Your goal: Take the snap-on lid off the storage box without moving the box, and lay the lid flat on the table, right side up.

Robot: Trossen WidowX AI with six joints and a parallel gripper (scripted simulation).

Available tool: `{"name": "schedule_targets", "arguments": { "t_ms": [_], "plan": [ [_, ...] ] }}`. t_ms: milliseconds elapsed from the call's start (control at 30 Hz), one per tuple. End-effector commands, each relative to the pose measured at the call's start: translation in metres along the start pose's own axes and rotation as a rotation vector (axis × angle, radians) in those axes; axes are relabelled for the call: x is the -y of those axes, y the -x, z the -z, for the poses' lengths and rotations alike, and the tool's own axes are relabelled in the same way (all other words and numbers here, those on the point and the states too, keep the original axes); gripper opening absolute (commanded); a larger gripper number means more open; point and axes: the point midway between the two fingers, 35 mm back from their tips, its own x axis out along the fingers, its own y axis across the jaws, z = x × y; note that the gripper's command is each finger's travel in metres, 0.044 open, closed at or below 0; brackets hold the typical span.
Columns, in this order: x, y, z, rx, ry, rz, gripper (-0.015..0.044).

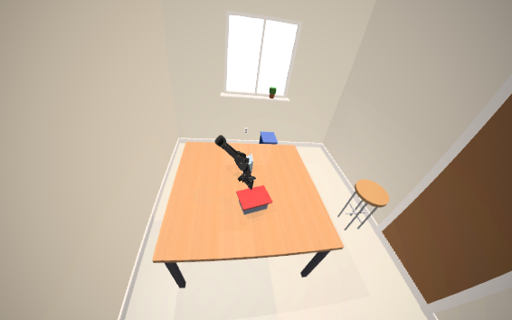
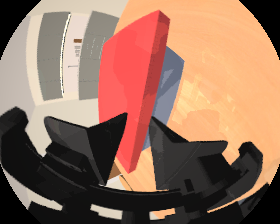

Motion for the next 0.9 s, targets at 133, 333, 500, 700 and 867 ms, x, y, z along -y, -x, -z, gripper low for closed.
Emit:
{"name": "schedule_targets", "arguments": {
  "t_ms": [133,333,500,700,867],
  "plan": [
    [-0.0039,0.0034,0.0007,0.001,-0.002,-0.007,0.0],
    [-0.0047,0.0043,0.0007,0.001,-0.002,-0.007,0.0],
    [-0.0054,0.005,0.0008,0.001,-0.002,-0.007,0.0],
    [-0.0063,0.0059,0.0009,0.001,-0.002,-0.007,0.0],
    [-0.007,0.0065,0.001,0.001,-0.002,-0.007,0.0]
  ]
}}
